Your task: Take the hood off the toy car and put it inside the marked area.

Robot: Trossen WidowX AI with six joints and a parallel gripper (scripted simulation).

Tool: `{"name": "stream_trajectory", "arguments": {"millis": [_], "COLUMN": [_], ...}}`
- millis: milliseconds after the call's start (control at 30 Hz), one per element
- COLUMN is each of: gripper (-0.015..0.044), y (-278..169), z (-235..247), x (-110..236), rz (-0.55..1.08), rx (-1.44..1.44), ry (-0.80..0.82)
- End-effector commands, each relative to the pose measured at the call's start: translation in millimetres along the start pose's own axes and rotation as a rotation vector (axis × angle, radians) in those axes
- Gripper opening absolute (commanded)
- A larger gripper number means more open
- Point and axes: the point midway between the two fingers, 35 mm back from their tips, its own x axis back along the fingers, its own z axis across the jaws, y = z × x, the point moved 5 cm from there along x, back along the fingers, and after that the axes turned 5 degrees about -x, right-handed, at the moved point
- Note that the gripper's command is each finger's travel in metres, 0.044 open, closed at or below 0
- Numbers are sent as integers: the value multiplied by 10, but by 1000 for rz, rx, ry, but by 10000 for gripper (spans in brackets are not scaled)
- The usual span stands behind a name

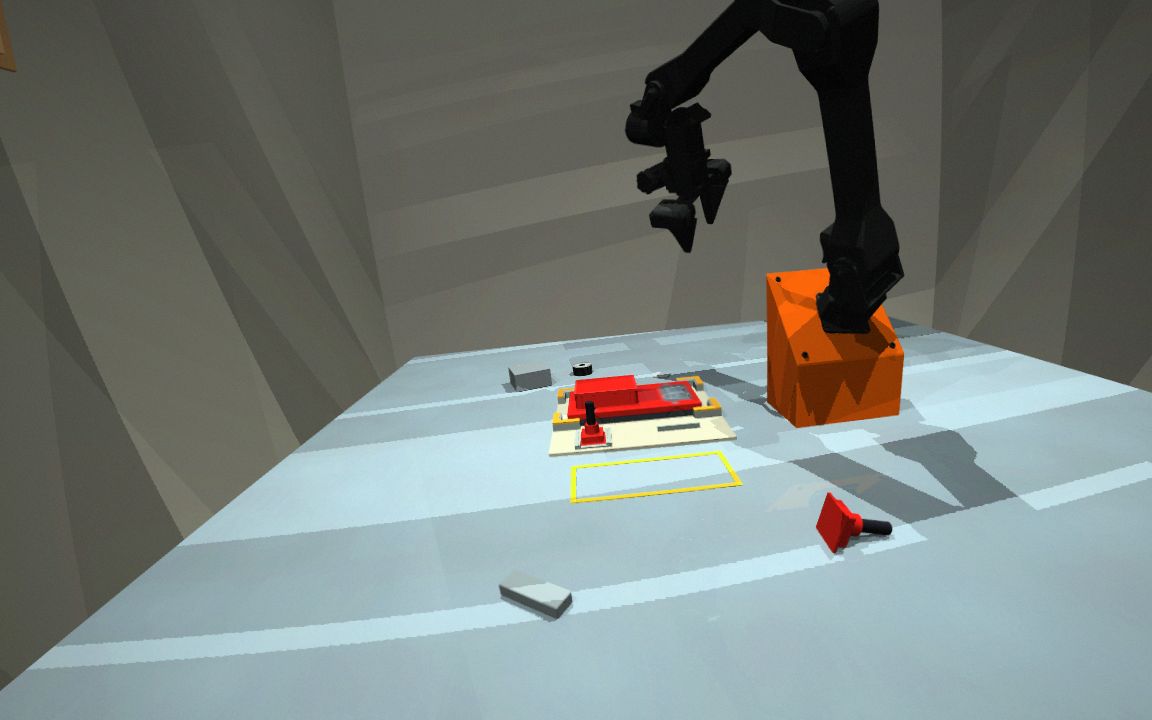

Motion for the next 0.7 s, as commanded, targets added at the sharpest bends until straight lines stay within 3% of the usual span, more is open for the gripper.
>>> {"name": "stream_trajectory", "arguments": {"millis": [0,367,667], "gripper": [440,440,440], "y": [273,433,428], "z": [610,2189,2290], "x": [-128,-511,-514], "rz": [-14,15,18], "rx": [214,674,692], "ry": [146,517,534]}}
